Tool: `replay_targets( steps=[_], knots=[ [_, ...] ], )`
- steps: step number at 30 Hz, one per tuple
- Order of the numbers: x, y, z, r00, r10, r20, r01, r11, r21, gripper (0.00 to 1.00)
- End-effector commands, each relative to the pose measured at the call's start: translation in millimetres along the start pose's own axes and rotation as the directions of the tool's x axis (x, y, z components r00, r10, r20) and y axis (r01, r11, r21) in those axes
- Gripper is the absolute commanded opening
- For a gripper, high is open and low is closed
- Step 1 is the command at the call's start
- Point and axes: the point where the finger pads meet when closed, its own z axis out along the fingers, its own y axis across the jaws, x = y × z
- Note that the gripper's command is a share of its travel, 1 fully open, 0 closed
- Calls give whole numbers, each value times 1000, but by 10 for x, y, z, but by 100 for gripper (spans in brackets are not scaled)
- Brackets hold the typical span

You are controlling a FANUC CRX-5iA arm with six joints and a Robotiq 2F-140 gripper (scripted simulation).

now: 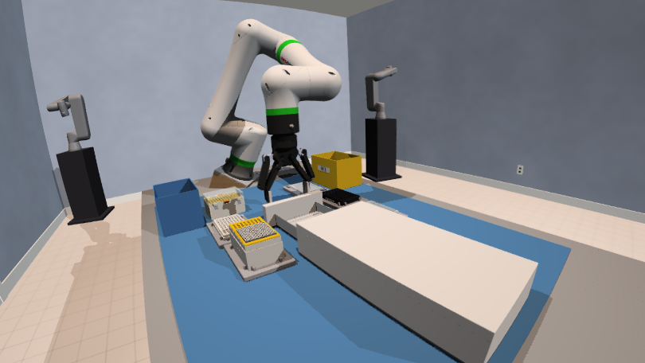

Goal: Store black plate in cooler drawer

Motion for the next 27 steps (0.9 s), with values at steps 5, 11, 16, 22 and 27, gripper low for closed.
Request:
replay_targets(
  steps=[5,11,16,22,27],
  knots=[
    [2,1,-84,1000,0,0,0,1000,0,87],
    [2,1,-137,1000,0,0,0,1000,0,87],
    [2,1,-204,1000,0,0,0,1000,0,87],
    [2,1,-284,1000,0,0,0,1000,0,87],
    [1,1,-324,1000,0,0,0,1000,0,87]
  ],
)
